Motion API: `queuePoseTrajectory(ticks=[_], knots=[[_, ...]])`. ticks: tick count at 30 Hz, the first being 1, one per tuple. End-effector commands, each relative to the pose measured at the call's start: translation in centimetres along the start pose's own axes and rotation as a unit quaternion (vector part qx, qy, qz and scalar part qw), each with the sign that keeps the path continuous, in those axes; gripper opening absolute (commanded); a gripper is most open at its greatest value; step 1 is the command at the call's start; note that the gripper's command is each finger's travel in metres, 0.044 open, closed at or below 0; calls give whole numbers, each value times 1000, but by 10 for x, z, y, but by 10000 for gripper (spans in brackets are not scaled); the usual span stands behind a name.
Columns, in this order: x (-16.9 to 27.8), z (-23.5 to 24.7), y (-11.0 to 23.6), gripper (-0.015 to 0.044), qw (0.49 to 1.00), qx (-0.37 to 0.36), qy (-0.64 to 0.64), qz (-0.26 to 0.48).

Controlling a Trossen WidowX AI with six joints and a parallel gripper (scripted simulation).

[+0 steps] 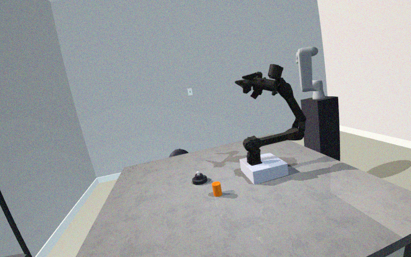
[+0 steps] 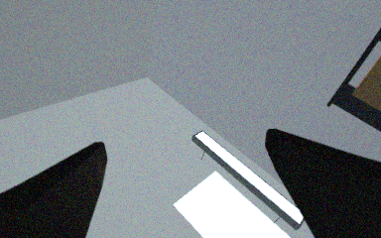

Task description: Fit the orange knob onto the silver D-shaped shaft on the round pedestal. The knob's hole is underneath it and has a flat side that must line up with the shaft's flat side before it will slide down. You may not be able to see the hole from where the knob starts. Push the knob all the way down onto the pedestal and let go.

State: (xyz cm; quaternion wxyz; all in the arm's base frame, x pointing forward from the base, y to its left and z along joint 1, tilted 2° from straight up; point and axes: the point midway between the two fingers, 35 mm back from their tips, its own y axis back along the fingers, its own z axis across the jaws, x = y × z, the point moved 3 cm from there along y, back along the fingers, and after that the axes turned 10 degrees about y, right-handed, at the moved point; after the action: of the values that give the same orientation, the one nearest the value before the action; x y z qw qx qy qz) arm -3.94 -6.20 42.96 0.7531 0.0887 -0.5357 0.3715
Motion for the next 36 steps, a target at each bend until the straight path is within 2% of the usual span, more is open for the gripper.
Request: queuePoseTrajectory(ticks=[1, 4, 10, 15, 20, 25, 31, 36], knots=[[0, 0, 0, 426, 1000, 0, 0, 0], [1, -7, -7, 440, 999, 18, 28, -3], [6, -53, -44, 440, 973, 128, 190, -6], [1, -123, -82, 440, 888, 262, 379, 2], [-15, -200, -102, 440, 741, 395, 541, 51], [-42, -275, -101, 440, 543, 509, 654, 134], [-81, -346, -77, 440, 298, 598, 701, 251], [-109, -384, -42, 440, 124, 629, 684, 349]])
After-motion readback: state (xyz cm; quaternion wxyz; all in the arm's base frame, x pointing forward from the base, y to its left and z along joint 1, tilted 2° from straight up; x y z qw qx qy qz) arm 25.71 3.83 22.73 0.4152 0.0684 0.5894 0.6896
